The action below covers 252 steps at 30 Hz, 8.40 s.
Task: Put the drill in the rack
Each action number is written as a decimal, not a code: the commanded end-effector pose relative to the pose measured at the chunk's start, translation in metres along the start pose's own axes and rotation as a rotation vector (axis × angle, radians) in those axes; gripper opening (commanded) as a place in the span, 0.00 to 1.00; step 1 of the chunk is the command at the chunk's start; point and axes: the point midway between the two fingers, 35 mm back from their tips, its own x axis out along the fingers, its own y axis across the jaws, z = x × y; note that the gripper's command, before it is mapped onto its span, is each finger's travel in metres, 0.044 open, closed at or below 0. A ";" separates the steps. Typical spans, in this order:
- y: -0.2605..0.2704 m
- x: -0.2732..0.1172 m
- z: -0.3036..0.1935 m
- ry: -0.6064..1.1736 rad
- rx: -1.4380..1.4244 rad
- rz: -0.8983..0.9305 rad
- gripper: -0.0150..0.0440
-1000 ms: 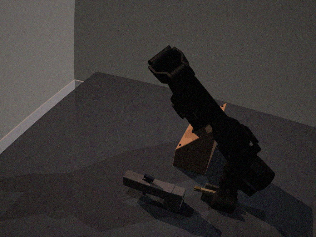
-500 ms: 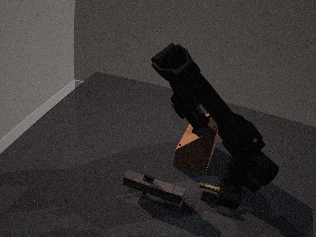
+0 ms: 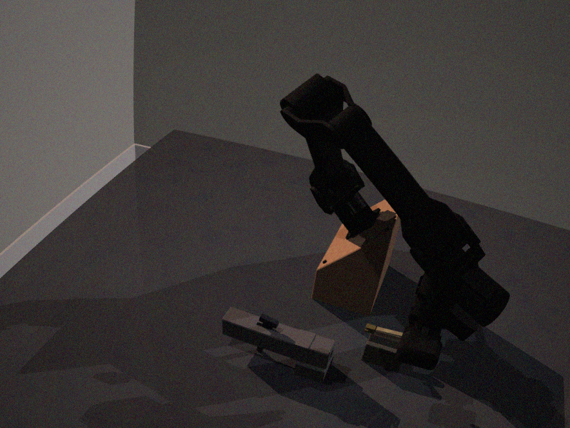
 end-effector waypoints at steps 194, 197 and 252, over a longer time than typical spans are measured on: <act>0.038 0.065 -0.001 0.006 -0.002 0.007 0.25; 0.038 0.065 -0.001 0.006 -0.002 0.007 0.25; 0.038 0.065 -0.001 0.006 -0.002 0.007 0.25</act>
